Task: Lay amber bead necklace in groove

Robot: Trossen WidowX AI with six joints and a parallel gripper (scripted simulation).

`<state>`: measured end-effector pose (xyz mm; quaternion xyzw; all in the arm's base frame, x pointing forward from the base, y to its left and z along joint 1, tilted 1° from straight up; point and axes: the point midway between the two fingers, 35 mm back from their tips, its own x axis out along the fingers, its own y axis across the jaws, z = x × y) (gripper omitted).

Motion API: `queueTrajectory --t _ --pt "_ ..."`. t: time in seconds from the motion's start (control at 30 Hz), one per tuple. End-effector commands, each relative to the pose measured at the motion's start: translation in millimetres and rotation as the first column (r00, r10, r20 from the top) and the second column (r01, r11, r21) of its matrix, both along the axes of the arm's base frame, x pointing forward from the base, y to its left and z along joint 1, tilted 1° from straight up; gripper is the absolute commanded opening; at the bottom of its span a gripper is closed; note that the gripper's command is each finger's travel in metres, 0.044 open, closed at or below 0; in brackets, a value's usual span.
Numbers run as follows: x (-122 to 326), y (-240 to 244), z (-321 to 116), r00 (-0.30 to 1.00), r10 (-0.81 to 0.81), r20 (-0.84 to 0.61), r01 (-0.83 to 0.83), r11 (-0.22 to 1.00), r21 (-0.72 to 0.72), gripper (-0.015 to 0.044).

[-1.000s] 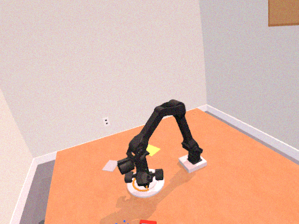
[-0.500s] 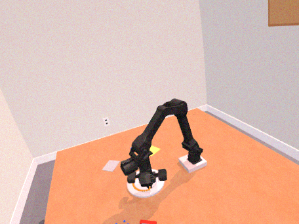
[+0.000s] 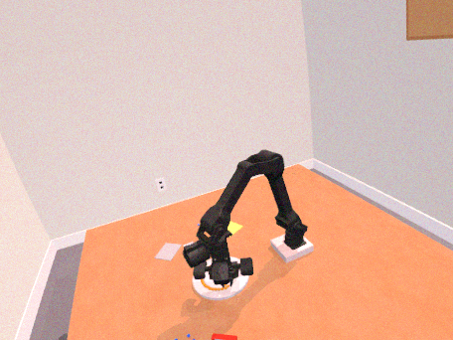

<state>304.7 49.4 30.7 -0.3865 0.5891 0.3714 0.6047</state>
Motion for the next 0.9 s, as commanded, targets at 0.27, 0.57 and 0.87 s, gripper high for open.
queueTrajectory --t 0.27,0.57,0.87 --pt "-0.5 0.2 4.6 1.0 -0.006 -0.001 0.006 1.0 0.001 0.042" --pt "-0.5 0.0 5.0 1.0 -0.006 -0.001 0.006 1.0 0.001 0.044" --pt "-0.5 0.0 5.0 1.0 -0.006 -0.001 0.006 1.0 0.001 0.044"
